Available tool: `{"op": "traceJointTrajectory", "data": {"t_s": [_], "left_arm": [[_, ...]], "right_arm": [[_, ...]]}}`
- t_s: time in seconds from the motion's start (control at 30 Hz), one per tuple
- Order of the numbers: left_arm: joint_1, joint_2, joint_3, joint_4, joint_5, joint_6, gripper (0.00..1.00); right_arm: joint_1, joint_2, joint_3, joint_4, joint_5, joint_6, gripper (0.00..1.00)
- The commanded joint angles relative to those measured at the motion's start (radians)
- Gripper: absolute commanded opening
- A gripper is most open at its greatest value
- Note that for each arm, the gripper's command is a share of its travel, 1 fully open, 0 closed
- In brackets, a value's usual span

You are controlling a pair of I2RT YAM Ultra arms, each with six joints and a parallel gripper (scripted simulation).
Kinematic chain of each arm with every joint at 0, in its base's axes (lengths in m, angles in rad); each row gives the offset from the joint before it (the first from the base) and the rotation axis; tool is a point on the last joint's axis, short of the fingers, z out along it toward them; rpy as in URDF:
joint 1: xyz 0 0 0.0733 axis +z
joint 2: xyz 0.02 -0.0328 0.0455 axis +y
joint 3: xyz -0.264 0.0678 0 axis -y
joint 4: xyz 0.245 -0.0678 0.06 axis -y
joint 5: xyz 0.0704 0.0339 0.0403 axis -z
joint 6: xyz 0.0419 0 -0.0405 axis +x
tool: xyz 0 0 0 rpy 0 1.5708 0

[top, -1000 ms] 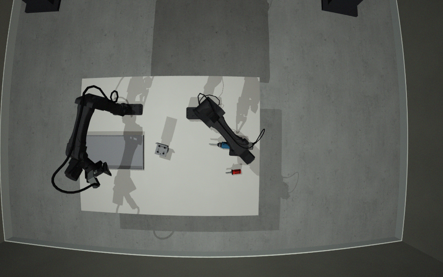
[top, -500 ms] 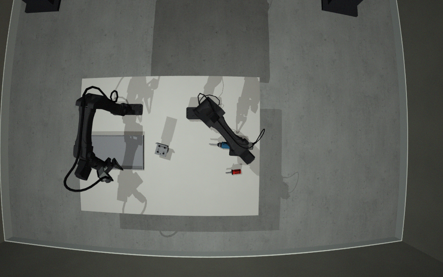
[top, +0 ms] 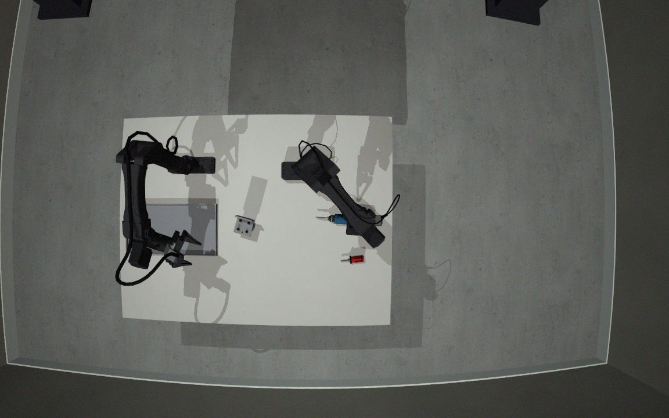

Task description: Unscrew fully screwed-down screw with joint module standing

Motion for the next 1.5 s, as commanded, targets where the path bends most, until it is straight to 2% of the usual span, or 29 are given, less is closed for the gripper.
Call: {"op": "traceJointTrajectory", "data": {"t_s": [0.0, 0.33, 0.5, 0.53, 0.9, 0.97, 1.47], "left_arm": [[-0.014, -0.028, -0.016, -0.011, 0.003, -0.007, 0.65], [-0.014, -0.028, -0.016, -0.011, 0.003, -0.007, 0.65], [-0.014, -0.028, -0.016, -0.011, 0.003, -0.007, 0.65], [-0.014, -0.028, -0.016, -0.011, 0.003, -0.007, 0.65], [-0.014, -0.028, -0.016, -0.011, 0.003, -0.007, 0.65], [-0.014, -0.028, -0.016, -0.011, 0.003, -0.007, 0.65], [-0.014, -0.028, -0.016, -0.011, 0.003, -0.007, 0.65]], "right_arm": [[0.018, -0.028, -0.033, 0.021, -0.081, -0.049, 0.86], [0.086, -0.046, -0.167, 0.044, -0.265, -0.193, 0.86], [0.089, -0.049, -0.131, 0.047, -0.268, -0.196, 0.86], [0.095, -0.046, -0.181, 0.05, -0.287, -0.207, 0.86], [0.168, -0.067, -0.331, 0.077, -0.491, -0.363, 0.86], [0.171, -0.07, -0.294, 0.078, -0.494, -0.367, 0.86], [0.145, -0.026, -0.279, 0.035, -0.52, -0.396, 0.86]]}}
